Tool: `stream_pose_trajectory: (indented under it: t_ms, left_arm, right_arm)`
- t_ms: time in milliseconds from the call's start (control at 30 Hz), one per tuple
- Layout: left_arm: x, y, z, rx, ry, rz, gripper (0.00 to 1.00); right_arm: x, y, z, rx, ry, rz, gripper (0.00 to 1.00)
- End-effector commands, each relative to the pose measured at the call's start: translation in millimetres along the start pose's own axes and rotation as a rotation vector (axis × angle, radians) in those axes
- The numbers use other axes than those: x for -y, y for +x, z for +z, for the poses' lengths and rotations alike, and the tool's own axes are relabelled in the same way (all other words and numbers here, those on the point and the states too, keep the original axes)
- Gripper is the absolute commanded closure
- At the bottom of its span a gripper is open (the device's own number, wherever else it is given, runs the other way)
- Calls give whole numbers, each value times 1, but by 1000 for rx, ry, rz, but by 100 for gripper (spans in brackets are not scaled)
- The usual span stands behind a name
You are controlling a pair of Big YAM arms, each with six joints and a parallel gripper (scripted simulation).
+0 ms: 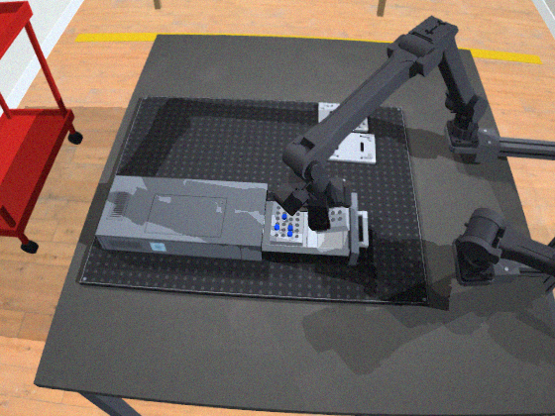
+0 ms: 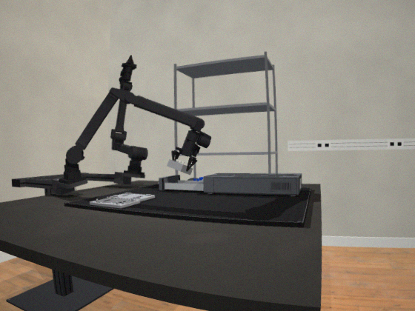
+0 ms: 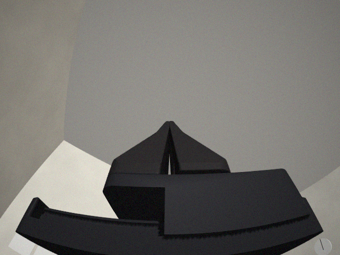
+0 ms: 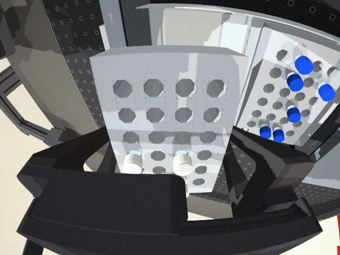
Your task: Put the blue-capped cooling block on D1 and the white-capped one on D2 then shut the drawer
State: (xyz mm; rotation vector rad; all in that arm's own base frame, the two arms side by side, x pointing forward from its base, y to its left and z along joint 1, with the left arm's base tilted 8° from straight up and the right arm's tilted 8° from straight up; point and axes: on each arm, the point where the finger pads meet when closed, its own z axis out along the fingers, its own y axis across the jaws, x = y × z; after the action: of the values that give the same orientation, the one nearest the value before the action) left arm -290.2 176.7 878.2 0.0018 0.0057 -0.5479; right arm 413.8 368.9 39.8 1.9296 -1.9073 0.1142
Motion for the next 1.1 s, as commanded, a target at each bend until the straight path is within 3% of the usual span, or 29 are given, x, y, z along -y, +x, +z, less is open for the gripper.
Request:
stream_pose_trajectory:
  t_ms: [0,267,300,700,1067]
  left_arm:
    - [2,23,8,-34,1,8,100]
    - [2,23,8,-34,1,8,100]
    - [2,23,8,-34,1,8,100]
    - [2,23,8,-34,1,8,100]
    - [2,23,8,-34,1,8,100]
  right_arm:
    - [-6,-11,-62,72,76,2,100]
    - [-14,-2,-90,70,67,4,100]
    - [-14,-2,-87,-2,-9,2,100]
    - [-14,7,-56,-8,-16,1,100]
    - [-16,8,-61,-8,-16,1,100]
